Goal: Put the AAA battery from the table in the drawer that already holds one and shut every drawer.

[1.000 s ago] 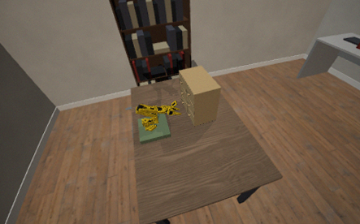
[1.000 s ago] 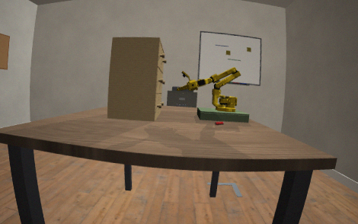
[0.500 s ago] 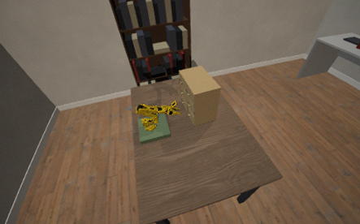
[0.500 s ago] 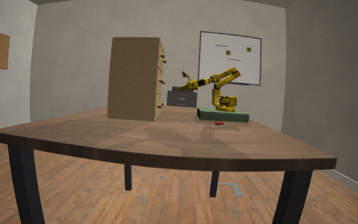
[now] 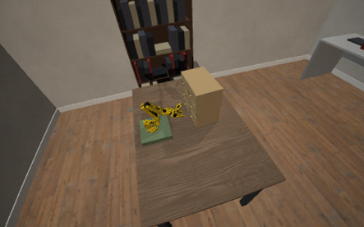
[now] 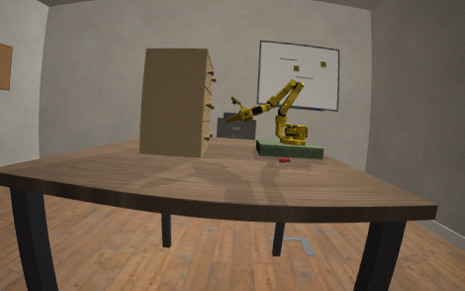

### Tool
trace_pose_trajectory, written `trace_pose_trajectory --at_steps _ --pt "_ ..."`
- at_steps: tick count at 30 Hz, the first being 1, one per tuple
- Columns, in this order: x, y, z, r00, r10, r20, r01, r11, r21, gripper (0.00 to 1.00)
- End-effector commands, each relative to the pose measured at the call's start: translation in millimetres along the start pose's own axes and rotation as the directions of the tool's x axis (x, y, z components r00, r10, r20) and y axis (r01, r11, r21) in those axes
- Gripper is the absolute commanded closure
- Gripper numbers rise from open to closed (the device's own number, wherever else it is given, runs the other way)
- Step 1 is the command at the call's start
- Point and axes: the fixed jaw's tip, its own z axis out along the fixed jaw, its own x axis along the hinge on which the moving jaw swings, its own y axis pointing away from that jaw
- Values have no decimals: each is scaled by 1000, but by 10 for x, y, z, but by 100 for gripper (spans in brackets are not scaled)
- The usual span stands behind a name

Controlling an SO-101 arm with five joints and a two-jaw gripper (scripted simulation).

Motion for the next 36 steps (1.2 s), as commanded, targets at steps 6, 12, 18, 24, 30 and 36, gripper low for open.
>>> trace_pose_trajectory --at_steps 6,12,18,24,30,36 --pt "-71 -5 142 998 5 59 -5 1000 1 79" --pt "-277 2 183 991 3 134 -3 1000 -2 79" --pt "-277 3 183 991 3 134 -2 1000 -2 79" --pt "-114 2 265 995 3 103 -2 1000 -2 79" --pt "224 -1 320 1000 2 30 -2 1000 -1 79" --pt "229 -1 321 999 2 48 -2 1000 -1 79"
